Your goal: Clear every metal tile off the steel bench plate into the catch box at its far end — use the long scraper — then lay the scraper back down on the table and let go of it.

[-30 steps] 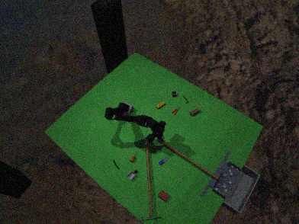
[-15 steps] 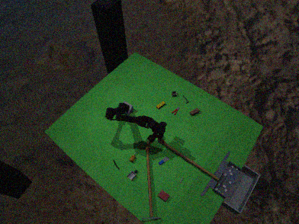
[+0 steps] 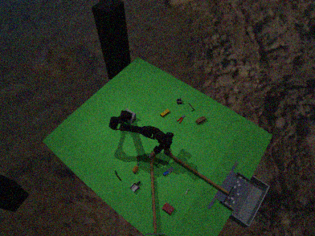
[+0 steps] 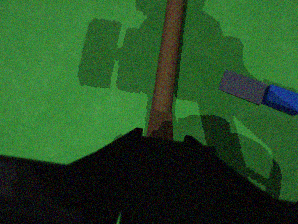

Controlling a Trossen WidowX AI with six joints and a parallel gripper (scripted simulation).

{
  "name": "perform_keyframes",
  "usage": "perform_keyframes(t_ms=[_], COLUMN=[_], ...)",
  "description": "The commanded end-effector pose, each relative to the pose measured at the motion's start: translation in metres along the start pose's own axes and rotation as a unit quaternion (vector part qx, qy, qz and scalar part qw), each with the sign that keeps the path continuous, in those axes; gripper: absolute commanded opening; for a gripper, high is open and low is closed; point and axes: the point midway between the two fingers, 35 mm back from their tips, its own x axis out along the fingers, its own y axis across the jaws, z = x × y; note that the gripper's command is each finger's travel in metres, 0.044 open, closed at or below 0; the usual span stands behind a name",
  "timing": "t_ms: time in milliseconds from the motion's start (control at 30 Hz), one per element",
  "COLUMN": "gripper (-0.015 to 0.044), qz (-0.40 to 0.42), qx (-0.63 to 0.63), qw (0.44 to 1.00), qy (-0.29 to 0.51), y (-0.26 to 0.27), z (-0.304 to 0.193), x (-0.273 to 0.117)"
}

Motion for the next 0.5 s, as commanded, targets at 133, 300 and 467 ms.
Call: perform_keyframes(t_ms=[133, 300, 467], gripper=[0.0, 0.0, 0.0], qz=[-0.008, -0.008, -0.008], qx=[0.009, 0.01, 0.01], qw=[1.0, 1.0, 1.0], qy=[-0.003, -0.003, -0.003], y=[-0.01, -0.01, -0.01], z=[0.016, 0.022, 0.028], x=[0.009, 0.013, 0.018])
